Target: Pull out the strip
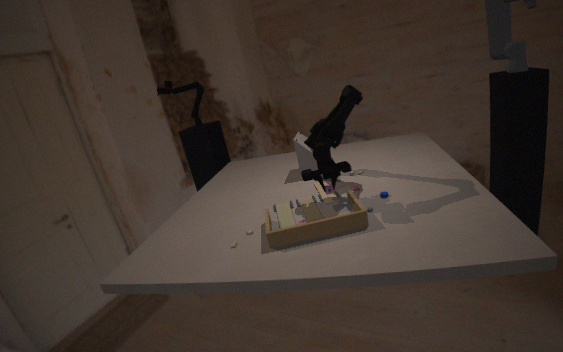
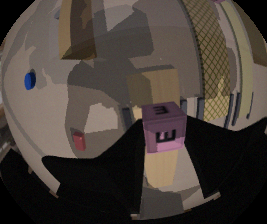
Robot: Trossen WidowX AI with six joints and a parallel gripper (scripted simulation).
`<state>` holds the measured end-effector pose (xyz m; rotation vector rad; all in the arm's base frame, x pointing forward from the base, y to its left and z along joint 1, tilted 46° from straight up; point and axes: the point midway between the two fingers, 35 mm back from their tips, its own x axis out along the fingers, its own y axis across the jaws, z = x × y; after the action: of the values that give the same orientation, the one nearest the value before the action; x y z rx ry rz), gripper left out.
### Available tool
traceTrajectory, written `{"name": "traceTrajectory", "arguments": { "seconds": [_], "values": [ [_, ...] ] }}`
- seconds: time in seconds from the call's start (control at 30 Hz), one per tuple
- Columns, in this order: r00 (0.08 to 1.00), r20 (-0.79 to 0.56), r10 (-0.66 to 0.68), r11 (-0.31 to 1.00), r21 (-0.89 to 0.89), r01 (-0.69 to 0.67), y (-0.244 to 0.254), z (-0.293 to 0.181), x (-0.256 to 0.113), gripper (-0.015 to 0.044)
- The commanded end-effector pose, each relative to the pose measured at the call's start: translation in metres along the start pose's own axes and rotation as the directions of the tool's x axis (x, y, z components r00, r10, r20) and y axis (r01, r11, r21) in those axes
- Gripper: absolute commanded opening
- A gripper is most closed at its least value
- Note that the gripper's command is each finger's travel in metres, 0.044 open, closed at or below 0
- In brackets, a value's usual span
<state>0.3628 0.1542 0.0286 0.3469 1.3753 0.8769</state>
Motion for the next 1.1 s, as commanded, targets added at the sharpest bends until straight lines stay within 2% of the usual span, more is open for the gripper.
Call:
{"name": "traceTrajectory", "arguments": {
  "seconds": [0.0, 0.87, 1.07],
  "values": [
    [1.000, -0.001, 0.002, 1.000, 0.002, -0.002, 0.000, -0.021, -0.014, 0.0000],
    [1.000, -0.005, 0.004, 1.000, 0.006, -0.004, 0.000, -0.085, -0.021, 0.0000],
    [1.000, -0.006, 0.002, 1.000, 0.006, -0.002, -0.001, -0.085, -0.052, 0.0000]
  ]
}}
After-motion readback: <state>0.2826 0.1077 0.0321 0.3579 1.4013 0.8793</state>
